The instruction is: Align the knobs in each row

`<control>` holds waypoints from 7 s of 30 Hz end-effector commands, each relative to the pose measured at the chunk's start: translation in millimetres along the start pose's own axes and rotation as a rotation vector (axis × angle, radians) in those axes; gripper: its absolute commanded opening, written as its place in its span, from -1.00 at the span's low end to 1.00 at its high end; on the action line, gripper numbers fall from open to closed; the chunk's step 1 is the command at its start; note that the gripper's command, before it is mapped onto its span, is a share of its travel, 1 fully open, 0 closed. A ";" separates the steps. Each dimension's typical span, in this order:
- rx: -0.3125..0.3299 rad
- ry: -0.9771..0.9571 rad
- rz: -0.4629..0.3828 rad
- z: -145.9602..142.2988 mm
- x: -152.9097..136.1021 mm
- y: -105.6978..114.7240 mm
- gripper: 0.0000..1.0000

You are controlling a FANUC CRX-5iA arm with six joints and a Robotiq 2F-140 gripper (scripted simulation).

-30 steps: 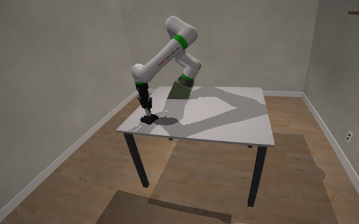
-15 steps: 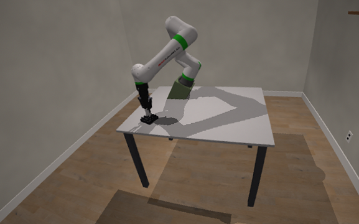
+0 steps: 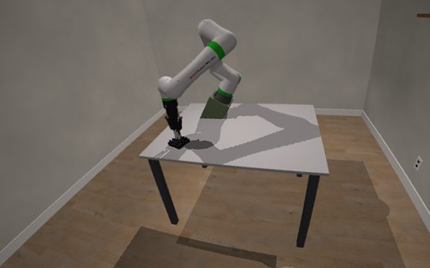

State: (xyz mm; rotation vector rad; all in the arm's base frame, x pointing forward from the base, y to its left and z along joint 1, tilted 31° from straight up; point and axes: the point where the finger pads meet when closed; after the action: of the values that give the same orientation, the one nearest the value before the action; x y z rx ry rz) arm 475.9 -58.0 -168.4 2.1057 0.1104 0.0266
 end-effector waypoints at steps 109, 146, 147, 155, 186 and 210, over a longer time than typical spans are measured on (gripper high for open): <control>0.000 -0.439 0.000 0.2 0.1 4.0 -0.77; 0.000 -0.567 0.000 0.9 2.5 40.0 -0.77; 0.000 -0.622 0.000 1.2 3.5 40.7 -0.77; 0.000 -0.796 0.000 2.2 6.7 43.2 -0.77; 0.000 -1.627 0.001 7.0 21.4 54.9 -0.77; 0.000 -1.812 0.001 8.1 24.5 57.6 -0.77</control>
State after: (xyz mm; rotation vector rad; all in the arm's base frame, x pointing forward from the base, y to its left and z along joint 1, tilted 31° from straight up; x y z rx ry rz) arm 504.6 -91.8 -123.9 1.4172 -0.9380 -1.7603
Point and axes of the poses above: the point where the finger pads meet when closed, its own y axis back along the fingers, its own z axis across the jaws, x = y × z, and after that the axes turned 4 degrees about y, right-handed
